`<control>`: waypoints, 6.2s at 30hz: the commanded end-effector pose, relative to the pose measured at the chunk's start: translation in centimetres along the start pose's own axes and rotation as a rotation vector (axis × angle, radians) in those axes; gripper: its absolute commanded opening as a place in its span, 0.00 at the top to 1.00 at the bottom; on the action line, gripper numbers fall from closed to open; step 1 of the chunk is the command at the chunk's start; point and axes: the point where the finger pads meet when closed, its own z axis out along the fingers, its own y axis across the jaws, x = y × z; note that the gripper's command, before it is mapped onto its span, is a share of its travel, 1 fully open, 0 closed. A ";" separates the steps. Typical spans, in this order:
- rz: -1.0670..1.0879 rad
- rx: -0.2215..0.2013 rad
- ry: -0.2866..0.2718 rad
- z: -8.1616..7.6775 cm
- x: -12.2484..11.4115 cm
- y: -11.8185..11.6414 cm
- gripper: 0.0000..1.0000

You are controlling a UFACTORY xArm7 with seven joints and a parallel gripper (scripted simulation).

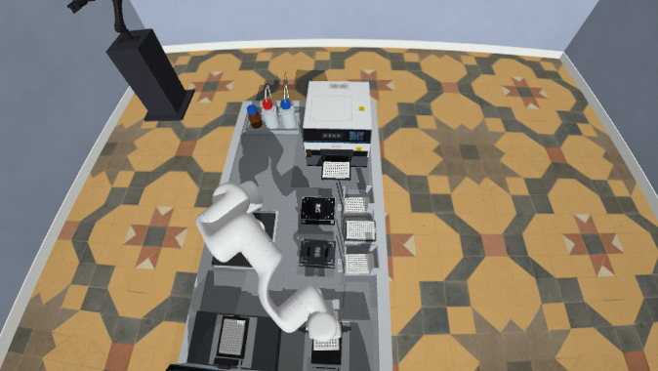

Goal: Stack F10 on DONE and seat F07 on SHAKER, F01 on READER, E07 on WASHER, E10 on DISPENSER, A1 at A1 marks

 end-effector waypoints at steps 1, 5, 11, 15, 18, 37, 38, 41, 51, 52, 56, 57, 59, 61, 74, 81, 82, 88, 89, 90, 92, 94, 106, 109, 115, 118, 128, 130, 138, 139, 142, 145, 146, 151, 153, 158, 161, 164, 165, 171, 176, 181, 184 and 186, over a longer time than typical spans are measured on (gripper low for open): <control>0.056 -0.001 -0.002 -0.2 -1.7 0.1 1.00; 0.063 -0.001 -0.002 -0.2 -3.0 0.0 1.00; 0.063 -0.001 -0.002 -0.2 -3.9 0.0 1.00; 0.063 -0.001 -0.002 -0.2 -3.9 0.0 1.00; 0.063 -0.001 -0.002 -0.2 -3.9 0.0 1.00; 0.063 -0.001 -0.002 0.4 -3.9 0.0 1.00; 0.063 -0.001 -0.002 0.6 -3.9 0.0 1.00; 0.063 -0.001 -0.002 0.7 -3.9 0.0 1.00; 0.063 -0.001 -0.002 2.0 -3.9 0.0 1.00; 0.063 -0.001 -0.002 2.2 -3.9 0.0 1.00; 0.063 -0.001 -0.002 2.7 -3.9 0.0 1.00; 0.063 -0.001 -0.002 2.7 -3.9 0.0 1.00; 0.063 -0.001 -0.002 2.8 -3.9 0.0 1.00; 0.063 -0.001 -0.002 3.1 -3.9 0.0 1.00; 0.063 -0.001 -0.002 4.7 -3.9 0.0 1.00; 0.063 -0.001 -0.002 5.5 -3.9 0.0 1.00; 0.063 -0.001 -0.002 5.6 -3.9 0.0 1.00; 0.063 -0.001 -0.002 6.4 -3.9 0.0 1.00; 0.063 -0.001 -0.002 6.6 -3.9 0.0 1.00; 0.063 -0.001 -0.002 6.7 -3.9 0.0 1.00; 0.063 -0.001 -0.002 6.7 -3.9 0.0 1.00; 0.063 -0.001 -0.002 7.0 -3.9 0.0 1.00; 0.063 -0.001 -0.002 7.2 -3.9 0.0 1.00; 0.063 -0.001 -0.002 7.2 -3.9 0.0 1.00; 0.063 -0.001 -0.002 7.2 -3.9 0.0 1.00; 0.063 -0.001 -0.002 7.4 -3.9 0.0 1.00; 0.063 -0.001 -0.002 8.5 -3.9 0.0 1.00; 0.063 -0.001 -0.002 8.8 -3.9 0.0 1.00; 0.063 -0.001 -0.002 9.0 -3.9 0.0 1.00; 0.063 -0.001 -0.002 9.0 -3.9 0.0 1.00; 0.063 -0.001 -0.002 9.0 -3.9 0.0 1.00; 0.063 -0.001 -0.002 9.0 -3.9 0.0 1.00; 0.063 -0.001 -0.002 9.0 -3.9 0.0 1.00; 0.063 -0.001 -0.002 9.0 -3.9 0.0 1.00; 0.063 -0.001 -0.002 9.0 -3.9 0.0 1.00; 0.063 -0.001 -0.002 9.0 -3.9 0.0 1.00; 0.063 -0.001 -0.002 9.0 -3.9 0.0 1.00; 0.063 -0.001 -0.002 9.0 -3.9 0.0 1.00; 0.063 -0.001 -0.002 9.0 -3.9 0.0 1.00; 0.063 -0.001 -0.002 9.0 -3.9 0.0 1.00; 0.063 -0.001 -0.002 9.2 -3.9 0.0 1.00; 0.063 -0.001 -0.002 9.3 -3.9 0.0 1.00; 0.063 -0.001 -0.002 9.4 -3.9 0.0 1.00; 0.063 -0.001 -0.002 9.5 -3.9 0.0 1.00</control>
